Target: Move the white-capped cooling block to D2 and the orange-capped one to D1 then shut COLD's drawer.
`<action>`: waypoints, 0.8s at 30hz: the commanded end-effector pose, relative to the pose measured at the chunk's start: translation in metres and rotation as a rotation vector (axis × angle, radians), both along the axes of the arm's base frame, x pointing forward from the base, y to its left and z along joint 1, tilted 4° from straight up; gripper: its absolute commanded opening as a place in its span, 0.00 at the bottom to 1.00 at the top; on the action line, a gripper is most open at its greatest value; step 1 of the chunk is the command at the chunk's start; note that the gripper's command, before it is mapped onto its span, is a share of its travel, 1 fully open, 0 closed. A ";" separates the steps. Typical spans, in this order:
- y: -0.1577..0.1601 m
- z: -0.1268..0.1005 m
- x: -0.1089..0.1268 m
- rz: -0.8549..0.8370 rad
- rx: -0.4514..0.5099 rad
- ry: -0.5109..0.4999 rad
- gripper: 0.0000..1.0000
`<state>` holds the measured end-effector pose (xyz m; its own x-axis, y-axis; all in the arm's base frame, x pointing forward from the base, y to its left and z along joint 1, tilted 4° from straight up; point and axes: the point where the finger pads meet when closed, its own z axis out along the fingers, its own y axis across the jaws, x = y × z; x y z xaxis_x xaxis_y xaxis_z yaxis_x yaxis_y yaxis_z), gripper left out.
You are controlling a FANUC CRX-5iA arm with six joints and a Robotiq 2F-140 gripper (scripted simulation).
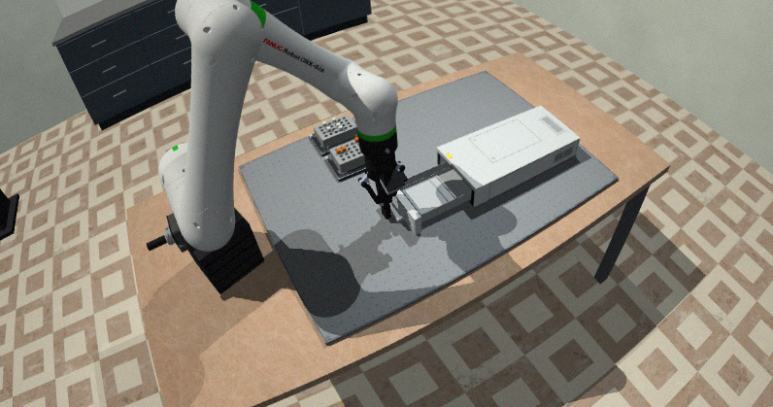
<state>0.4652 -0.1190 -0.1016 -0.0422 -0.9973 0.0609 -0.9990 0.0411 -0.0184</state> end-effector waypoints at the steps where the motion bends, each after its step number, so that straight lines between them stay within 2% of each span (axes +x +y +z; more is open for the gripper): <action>1: 0.000 0.001 0.005 0.000 0.000 -0.001 0.10; 24: -0.001 0.001 0.029 0.000 0.000 -0.001 0.10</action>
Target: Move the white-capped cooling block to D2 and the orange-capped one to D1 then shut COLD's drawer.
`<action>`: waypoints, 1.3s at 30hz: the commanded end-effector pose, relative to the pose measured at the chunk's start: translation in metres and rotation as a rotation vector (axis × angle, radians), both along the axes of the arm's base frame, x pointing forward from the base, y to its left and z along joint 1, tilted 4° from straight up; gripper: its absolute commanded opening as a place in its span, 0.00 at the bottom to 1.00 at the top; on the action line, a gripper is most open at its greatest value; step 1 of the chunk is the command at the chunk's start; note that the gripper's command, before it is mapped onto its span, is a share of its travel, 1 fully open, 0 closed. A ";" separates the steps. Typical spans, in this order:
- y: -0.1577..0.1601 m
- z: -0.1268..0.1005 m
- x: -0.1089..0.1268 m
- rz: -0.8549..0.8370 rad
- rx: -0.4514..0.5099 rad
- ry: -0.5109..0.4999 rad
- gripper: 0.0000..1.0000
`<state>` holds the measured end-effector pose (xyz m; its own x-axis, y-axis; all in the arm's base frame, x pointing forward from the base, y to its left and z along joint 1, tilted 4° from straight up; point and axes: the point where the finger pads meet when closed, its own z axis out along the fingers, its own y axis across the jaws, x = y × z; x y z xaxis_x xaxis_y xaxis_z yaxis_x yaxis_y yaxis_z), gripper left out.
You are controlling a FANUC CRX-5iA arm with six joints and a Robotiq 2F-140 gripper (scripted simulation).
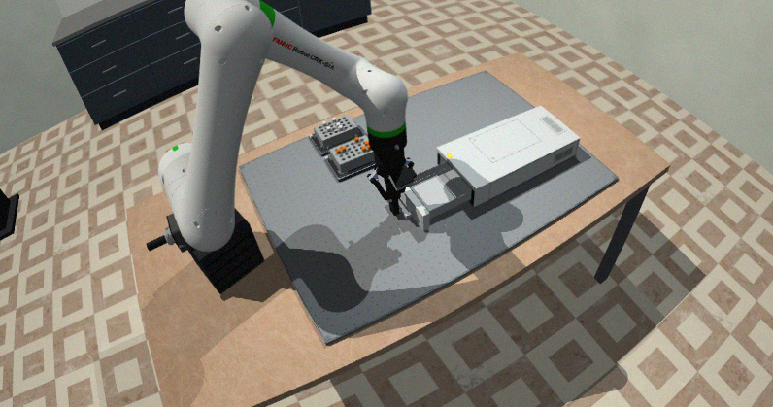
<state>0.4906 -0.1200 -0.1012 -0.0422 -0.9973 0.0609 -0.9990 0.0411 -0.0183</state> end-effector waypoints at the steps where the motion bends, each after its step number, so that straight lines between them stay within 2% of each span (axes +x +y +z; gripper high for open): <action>1: 0.000 0.001 0.005 0.000 0.000 -0.001 0.10; 39: -0.002 0.002 0.049 0.000 0.000 -0.002 0.10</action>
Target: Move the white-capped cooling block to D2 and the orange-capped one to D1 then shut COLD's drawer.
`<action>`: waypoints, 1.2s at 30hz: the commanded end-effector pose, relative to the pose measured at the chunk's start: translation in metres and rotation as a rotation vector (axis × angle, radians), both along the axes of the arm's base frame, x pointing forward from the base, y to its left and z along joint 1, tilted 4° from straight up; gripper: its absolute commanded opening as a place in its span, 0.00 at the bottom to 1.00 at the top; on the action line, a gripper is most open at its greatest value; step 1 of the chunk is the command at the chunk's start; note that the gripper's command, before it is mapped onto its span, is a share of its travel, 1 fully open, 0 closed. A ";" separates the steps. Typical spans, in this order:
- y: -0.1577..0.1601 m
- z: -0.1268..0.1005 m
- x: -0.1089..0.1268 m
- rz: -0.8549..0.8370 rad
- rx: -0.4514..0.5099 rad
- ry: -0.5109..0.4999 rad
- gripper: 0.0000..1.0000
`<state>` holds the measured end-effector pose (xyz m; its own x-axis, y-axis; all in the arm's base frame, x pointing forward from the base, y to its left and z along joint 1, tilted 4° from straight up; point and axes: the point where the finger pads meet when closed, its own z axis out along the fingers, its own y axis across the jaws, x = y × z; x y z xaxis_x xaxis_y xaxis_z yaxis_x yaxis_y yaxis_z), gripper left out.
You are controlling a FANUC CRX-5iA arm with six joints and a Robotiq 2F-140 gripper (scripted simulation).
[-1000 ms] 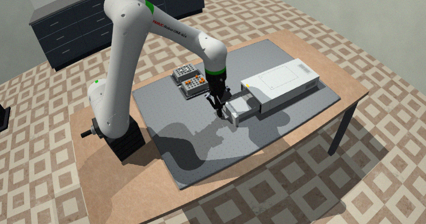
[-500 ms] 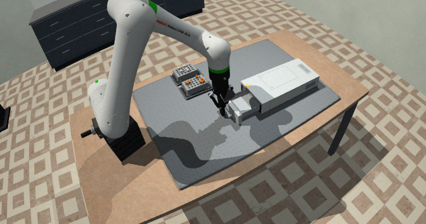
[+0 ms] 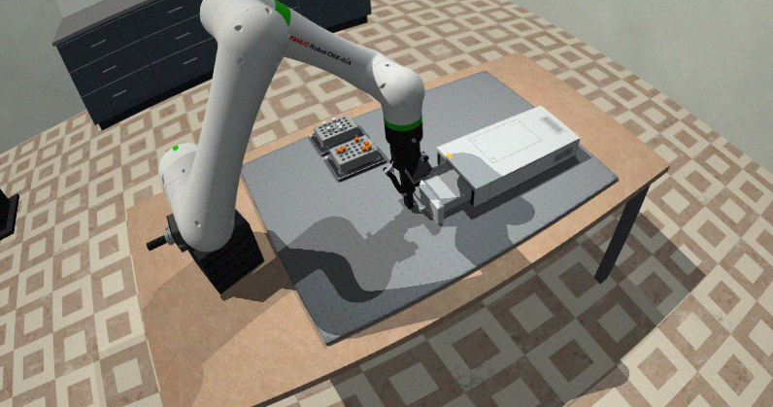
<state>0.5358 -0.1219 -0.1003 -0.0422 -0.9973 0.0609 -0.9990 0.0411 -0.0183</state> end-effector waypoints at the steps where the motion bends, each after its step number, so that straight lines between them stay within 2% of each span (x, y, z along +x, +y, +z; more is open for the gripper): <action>1: 0.000 0.001 0.005 0.000 0.000 -0.002 0.10; 36: -0.002 0.002 0.045 0.000 0.000 -0.002 0.10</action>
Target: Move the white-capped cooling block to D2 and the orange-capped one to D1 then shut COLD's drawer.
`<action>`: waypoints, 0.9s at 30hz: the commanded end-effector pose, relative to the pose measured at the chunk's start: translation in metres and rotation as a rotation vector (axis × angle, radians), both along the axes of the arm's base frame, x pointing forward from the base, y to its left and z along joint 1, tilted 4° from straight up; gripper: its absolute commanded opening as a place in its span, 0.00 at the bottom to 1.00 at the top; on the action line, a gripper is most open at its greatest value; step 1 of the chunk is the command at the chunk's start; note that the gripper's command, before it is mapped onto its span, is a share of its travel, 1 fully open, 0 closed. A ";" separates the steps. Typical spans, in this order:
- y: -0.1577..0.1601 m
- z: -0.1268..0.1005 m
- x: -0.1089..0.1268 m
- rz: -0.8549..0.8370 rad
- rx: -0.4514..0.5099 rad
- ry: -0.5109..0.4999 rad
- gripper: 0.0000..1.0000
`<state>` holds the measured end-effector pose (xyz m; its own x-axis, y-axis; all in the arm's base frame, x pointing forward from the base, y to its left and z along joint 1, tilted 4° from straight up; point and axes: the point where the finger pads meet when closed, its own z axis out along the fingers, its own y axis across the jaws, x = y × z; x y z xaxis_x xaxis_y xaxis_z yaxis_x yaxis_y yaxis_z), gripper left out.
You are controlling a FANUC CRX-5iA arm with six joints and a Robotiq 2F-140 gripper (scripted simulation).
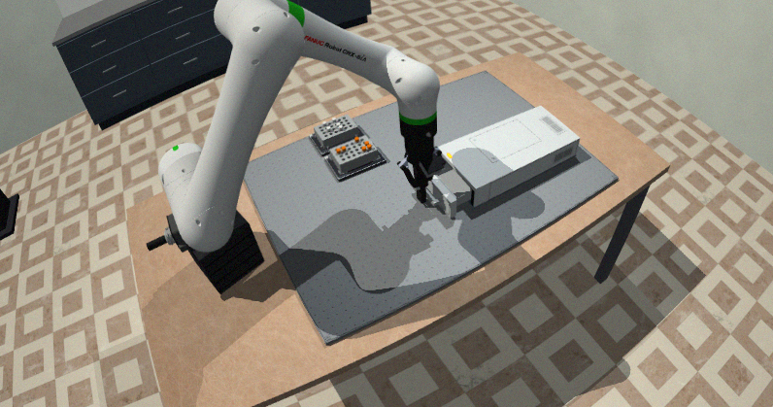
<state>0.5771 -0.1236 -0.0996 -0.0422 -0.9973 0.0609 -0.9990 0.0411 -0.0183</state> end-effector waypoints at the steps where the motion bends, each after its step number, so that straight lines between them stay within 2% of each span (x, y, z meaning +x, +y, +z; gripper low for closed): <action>1: 0.000 0.001 0.005 0.000 0.000 -0.002 0.10; 19: -0.001 0.001 0.026 0.000 0.000 -0.002 0.10; 27: -0.001 0.001 0.028 0.000 0.000 -0.002 0.10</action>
<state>0.6036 -0.1247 -0.0991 -0.0422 -0.9973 0.0609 -0.9990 0.0411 -0.0182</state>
